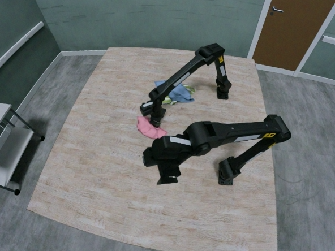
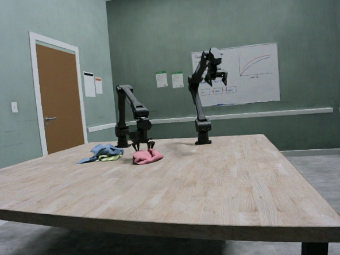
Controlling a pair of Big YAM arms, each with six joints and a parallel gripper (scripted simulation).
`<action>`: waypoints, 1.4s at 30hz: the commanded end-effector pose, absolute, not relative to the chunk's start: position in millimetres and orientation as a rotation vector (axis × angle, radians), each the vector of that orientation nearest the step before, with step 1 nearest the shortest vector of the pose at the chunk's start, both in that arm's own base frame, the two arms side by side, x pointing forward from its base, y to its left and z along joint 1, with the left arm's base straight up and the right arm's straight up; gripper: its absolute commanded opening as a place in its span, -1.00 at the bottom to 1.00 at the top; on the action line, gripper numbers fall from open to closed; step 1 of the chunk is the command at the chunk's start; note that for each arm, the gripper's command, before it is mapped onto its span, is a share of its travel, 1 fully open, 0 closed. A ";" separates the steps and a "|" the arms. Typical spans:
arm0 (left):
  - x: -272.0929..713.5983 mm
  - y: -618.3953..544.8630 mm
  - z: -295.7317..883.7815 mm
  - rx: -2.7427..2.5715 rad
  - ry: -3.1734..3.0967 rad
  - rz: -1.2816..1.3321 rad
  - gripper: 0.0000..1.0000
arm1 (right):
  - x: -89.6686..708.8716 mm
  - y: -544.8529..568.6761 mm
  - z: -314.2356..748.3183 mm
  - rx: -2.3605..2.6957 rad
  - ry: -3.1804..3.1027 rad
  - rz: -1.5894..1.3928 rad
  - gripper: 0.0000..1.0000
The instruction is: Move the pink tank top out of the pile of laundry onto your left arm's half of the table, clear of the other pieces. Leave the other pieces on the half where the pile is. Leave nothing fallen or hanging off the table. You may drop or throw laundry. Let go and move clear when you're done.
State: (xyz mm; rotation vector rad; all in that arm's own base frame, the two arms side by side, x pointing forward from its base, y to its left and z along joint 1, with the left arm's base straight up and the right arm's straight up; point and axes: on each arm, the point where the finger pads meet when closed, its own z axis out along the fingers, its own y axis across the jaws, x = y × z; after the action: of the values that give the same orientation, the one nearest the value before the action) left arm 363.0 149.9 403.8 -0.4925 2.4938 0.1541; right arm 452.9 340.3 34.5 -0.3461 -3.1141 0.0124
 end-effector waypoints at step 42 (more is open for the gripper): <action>372.9 151.2 442.9 -0.459 2.424 0.168 0.83 | 486.9 279.7 182.7 -0.366 -3.206 -0.099 0.83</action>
State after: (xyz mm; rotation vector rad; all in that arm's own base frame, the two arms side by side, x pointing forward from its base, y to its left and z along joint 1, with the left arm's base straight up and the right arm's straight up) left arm 363.0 149.9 403.8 -0.4925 2.4938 0.1541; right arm 463.2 323.4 146.2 -0.3477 -3.1366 -0.0200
